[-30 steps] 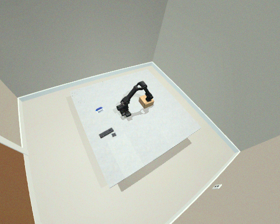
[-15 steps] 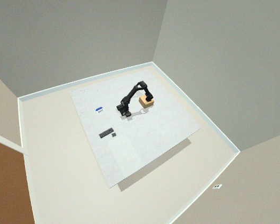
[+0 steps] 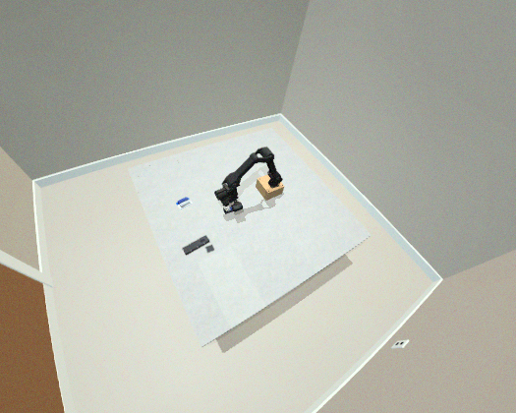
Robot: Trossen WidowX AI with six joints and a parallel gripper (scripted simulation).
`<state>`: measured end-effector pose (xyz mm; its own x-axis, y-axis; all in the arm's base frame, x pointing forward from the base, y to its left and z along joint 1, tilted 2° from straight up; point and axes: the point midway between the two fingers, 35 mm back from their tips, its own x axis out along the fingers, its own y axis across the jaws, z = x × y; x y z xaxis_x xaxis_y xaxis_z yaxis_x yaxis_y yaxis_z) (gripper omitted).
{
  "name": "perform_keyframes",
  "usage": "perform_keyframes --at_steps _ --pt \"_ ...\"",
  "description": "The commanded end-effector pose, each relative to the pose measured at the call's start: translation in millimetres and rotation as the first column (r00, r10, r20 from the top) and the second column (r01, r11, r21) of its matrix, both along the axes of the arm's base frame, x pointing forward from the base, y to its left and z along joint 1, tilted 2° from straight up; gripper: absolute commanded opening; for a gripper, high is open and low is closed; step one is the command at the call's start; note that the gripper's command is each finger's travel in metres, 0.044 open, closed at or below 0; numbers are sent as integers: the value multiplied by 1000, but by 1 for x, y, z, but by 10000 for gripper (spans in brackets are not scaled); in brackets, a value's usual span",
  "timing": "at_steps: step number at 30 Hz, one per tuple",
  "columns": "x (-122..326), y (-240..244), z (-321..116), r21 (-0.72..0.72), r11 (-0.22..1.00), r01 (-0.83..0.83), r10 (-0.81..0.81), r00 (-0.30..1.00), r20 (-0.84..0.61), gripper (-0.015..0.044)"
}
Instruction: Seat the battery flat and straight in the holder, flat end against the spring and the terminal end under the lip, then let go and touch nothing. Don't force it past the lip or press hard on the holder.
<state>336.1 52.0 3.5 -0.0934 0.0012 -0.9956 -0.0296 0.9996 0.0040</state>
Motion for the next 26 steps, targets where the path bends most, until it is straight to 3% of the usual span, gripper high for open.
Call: perform_keyframes --at_steps 1,3,26 --pt "3 0 41 4 1000 -2 2 1000 24 396" --pt "2 -1 43 4 1000 -2 2 1000 24 440" --pt "5 0 44 4 1000 -2 2 1000 25 440"
